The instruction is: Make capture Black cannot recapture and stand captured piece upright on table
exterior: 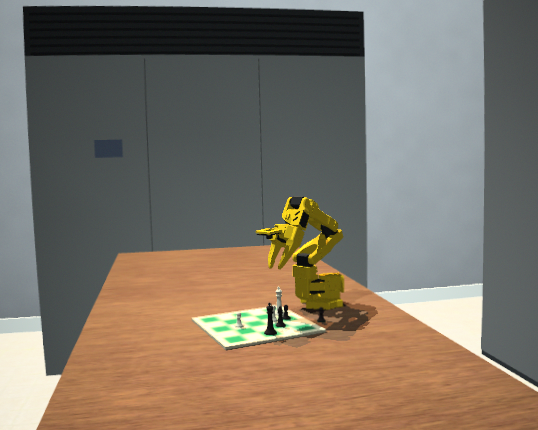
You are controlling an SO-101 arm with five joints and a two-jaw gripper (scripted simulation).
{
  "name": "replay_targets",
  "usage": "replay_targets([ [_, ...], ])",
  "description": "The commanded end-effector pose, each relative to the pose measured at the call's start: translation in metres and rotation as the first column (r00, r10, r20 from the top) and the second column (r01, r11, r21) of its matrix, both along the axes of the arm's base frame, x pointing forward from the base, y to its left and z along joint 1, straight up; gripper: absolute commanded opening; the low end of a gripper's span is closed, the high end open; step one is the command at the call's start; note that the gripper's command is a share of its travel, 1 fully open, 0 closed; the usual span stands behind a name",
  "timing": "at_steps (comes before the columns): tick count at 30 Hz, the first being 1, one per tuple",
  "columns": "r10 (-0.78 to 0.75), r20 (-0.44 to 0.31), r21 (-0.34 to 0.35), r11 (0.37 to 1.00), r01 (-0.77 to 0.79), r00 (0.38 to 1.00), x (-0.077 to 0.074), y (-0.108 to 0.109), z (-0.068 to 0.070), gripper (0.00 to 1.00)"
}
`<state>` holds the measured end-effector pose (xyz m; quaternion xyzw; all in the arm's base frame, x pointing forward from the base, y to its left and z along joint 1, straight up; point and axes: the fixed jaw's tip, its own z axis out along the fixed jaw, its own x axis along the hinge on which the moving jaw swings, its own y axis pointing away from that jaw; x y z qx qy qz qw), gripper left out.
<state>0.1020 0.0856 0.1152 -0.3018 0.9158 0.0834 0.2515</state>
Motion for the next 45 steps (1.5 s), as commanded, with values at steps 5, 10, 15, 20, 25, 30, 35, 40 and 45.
replay_targets([
  [5, -0.198, -0.032, -0.022, 0.98, 0.197, 0.98, 0.02, -0.019, 0.002, 0.17],
  [10, -0.302, -0.045, -0.034, 0.953, 0.301, 0.952, 0.031, -0.032, 0.003, 0.18],
  [15, -0.496, -0.071, -0.057, 0.868, 0.493, 0.865, 0.048, -0.061, 0.004, 0.22],
  [20, -0.683, -0.1, -0.082, 0.731, 0.678, 0.724, 0.061, -0.098, 0.004, 0.27],
  [25, -0.804, -0.123, -0.101, 0.593, 0.799, 0.582, 0.064, -0.132, 0.002, 0.3],
  [30, -0.89, -0.145, -0.119, 0.449, 0.886, 0.432, 0.061, -0.165, -0.001, 0.33],
  [35, -0.95, -0.167, -0.137, 0.287, 0.948, 0.264, 0.05, -0.199, -0.005, 0.36],
  [40, -0.973, -0.183, -0.149, 0.17, 0.974, 0.141, 0.039, -0.222, -0.009, 0.38],
  [45, -0.977, -0.189, -0.153, 0.125, 0.98, 0.095, 0.034, -0.23, -0.01, 0.39],
])
